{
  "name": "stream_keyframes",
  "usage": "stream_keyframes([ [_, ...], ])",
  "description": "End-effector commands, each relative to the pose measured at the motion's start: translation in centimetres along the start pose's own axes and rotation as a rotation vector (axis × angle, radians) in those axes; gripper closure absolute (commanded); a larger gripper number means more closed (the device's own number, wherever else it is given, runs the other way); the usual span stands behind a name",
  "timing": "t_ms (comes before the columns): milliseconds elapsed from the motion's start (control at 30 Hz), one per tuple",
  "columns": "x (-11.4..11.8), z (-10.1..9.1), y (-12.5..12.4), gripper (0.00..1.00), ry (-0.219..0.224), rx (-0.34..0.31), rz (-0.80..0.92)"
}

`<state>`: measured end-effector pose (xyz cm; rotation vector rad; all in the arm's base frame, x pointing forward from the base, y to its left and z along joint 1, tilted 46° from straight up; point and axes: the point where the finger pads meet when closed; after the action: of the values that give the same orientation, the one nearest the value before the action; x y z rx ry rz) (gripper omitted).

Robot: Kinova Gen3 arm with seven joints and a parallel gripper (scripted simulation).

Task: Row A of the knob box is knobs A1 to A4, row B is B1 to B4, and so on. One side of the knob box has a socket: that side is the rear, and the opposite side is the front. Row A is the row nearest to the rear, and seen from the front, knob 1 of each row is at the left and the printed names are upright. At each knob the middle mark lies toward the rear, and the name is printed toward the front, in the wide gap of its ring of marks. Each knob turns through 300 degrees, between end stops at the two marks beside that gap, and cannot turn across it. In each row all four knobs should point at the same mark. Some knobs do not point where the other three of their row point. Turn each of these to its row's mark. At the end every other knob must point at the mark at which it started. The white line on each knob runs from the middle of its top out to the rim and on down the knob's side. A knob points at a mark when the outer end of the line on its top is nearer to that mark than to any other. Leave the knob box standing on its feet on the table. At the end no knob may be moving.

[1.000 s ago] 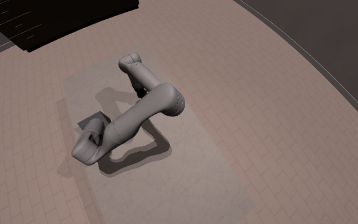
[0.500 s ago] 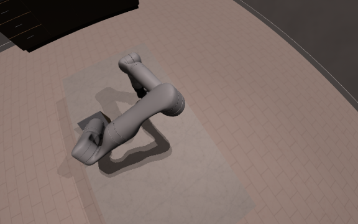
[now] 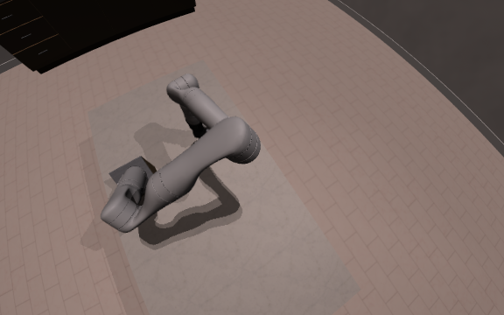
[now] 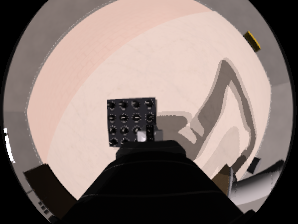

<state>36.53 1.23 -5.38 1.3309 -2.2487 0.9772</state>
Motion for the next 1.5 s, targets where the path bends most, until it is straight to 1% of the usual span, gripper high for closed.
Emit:
stream_keyframes([
  [0,-0.05,-0.08,-0.02,0.70,-0.002,0.001,0.000],
  [933,-0.05,-0.08,-0.02,0.70,-0.002,0.001,0.014],
  [1467,-0.05,-0.08,-0.02,0.70,-0.002,0.001,0.101],
])
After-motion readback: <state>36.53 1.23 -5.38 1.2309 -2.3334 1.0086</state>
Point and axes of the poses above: the point where the finger pads meet when closed, its own z axis out along the fingers, its own x axis across the jaws, y = z × x, and after that the axes turned 10 degrees about -z, right-handed
